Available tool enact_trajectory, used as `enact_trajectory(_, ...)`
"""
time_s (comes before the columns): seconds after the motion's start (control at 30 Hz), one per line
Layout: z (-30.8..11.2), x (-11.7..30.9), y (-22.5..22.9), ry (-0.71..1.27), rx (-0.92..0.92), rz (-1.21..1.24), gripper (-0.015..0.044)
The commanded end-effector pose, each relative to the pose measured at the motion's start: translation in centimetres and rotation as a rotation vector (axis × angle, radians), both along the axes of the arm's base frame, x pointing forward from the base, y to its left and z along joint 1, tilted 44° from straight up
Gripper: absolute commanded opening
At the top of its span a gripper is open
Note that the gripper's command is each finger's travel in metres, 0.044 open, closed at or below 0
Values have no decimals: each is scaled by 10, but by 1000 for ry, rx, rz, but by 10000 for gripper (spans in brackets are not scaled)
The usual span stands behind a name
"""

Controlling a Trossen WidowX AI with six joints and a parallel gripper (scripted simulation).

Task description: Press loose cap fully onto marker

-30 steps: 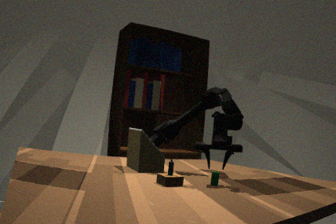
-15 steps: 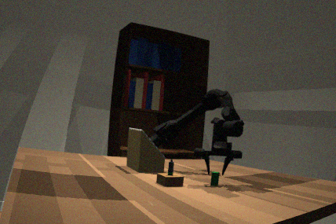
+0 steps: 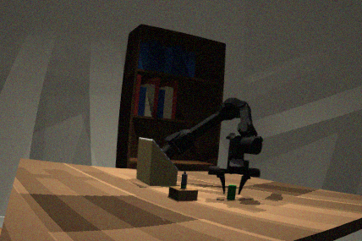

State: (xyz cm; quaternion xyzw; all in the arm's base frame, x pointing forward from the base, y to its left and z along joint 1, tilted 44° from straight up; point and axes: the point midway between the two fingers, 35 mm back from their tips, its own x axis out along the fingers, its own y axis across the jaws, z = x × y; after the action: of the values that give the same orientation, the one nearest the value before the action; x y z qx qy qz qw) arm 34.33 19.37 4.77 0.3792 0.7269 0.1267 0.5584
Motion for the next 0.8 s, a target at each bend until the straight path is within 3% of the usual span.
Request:
enact_trajectory(0.0, -3, 1, 1, 3, 0, -6, 202)
enact_trajectory(0.1, -3, 1, 1, 3, 0, -6, 123)
enact_trajectory(0.37, -2, 1, 1, 3, 1, -6, 70)
enact_trajectory(0.47, 1, 1, -2, 3, 0, -6, 0)
enact_trajectory(0.77, 21, 5, -22, 2, -3, -6, 0)
